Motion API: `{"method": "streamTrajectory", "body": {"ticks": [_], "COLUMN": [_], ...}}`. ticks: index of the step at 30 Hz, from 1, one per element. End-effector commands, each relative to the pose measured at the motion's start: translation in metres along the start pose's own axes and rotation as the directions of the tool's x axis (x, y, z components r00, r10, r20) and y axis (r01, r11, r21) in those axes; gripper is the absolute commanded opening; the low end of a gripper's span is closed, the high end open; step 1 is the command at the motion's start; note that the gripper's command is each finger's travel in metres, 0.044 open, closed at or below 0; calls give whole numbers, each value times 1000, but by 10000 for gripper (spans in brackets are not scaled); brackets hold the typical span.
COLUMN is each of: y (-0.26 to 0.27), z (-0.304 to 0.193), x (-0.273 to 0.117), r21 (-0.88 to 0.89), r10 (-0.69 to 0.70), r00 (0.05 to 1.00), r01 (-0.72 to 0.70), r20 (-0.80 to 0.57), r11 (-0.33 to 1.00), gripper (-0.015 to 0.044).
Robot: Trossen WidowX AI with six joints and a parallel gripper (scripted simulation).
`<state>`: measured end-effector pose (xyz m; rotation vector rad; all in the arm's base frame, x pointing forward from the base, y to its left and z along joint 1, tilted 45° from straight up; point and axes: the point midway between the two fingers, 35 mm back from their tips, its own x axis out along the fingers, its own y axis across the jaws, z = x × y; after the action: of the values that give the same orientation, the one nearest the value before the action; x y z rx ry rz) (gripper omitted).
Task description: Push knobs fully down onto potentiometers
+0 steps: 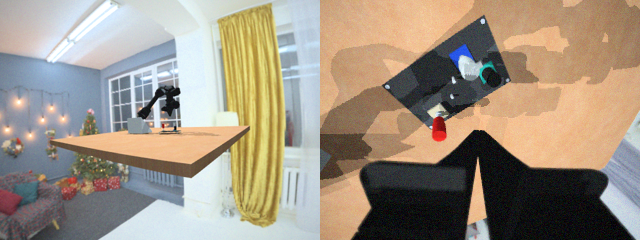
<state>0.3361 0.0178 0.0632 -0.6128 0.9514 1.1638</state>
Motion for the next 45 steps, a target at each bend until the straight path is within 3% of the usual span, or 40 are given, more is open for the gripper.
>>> {"method": "streamTrajectory", "body": {"ticks": [1, 12, 45], "y": [8, 26, 36], "z": [-17, -54, -46], "x": [7, 15, 54], "r21": [94, 336, 339], "r10": [82, 229, 231], "r00": [996, 954, 952], "r01": [-85, -284, -288], "r20": [40, 195, 199], "r11": [992, 898, 896], "gripper": [0, 0, 0]}}
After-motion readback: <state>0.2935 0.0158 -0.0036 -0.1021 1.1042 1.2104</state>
